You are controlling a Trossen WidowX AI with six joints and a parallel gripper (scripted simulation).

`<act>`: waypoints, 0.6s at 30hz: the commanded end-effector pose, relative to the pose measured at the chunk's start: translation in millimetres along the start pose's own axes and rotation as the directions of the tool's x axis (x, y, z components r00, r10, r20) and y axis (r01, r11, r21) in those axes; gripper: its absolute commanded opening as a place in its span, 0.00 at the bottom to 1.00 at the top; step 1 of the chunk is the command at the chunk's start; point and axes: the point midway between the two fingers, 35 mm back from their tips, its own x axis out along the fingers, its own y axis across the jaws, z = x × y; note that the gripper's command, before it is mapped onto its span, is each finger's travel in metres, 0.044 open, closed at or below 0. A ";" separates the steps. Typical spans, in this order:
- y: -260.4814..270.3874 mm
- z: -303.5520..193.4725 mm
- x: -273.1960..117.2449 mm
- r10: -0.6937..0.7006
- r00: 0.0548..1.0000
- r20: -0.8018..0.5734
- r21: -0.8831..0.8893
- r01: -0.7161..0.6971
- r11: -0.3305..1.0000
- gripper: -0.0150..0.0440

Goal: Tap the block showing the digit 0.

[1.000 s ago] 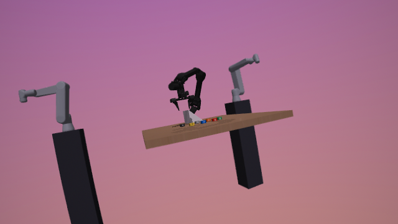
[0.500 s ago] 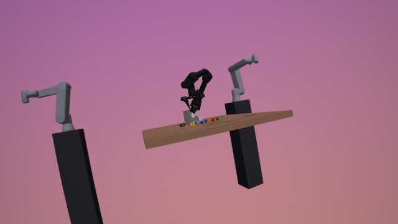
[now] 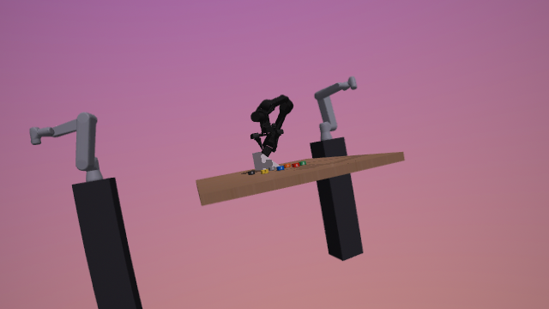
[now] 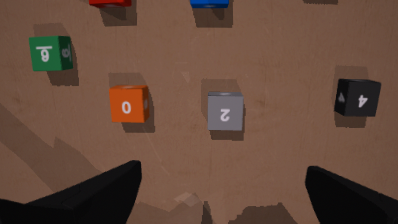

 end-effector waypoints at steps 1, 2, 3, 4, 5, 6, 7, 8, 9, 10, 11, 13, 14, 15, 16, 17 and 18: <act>37.9 6.0 -1.6 -0.002 1.000 0.005 -0.008 0.002 1.000 0.93; 55.3 6.9 -1.4 0.000 1.000 0.005 -0.008 0.000 1.000 0.93; 69.0 6.7 -1.1 0.002 1.000 0.004 -0.009 -0.002 1.000 0.93; 77.2 6.3 -0.8 0.004 1.000 0.004 -0.009 -0.004 1.000 0.93; 79.9 6.1 -0.7 0.005 1.000 0.004 -0.009 -0.005 1.000 0.93; 79.9 6.1 -0.7 0.005 1.000 0.004 -0.009 -0.005 1.000 0.93; 79.9 6.1 -0.7 0.005 1.000 0.004 -0.009 -0.005 1.000 0.93; 79.9 6.1 -0.7 0.005 1.000 0.004 -0.009 -0.005 1.000 0.93; 79.9 6.1 -0.7 0.005 1.000 0.004 -0.009 -0.005 1.000 0.93; 79.9 6.1 -0.7 0.005 1.000 0.004 -0.009 -0.005 1.000 0.93; 79.9 6.1 -0.7 0.005 1.000 0.004 -0.009 -0.005 1.000 0.93; 79.9 6.1 -0.7 0.005 1.000 0.004 -0.009 -0.005 1.000 0.93; 79.9 6.1 -0.7 0.005 1.000 0.004 -0.009 -0.005 1.000 0.93; 79.9 6.1 -0.7 0.005 1.000 0.004 -0.009 -0.005 1.000 0.93; 79.9 6.1 -0.7 0.005 1.000 0.004 -0.009 -0.005 1.000 0.93; 79.9 6.1 -0.7 0.005 1.000 0.004 -0.009 -0.005 1.000 0.93; 79.9 6.1 -0.7 0.005 1.000 0.004 -0.009 -0.005 1.000 0.93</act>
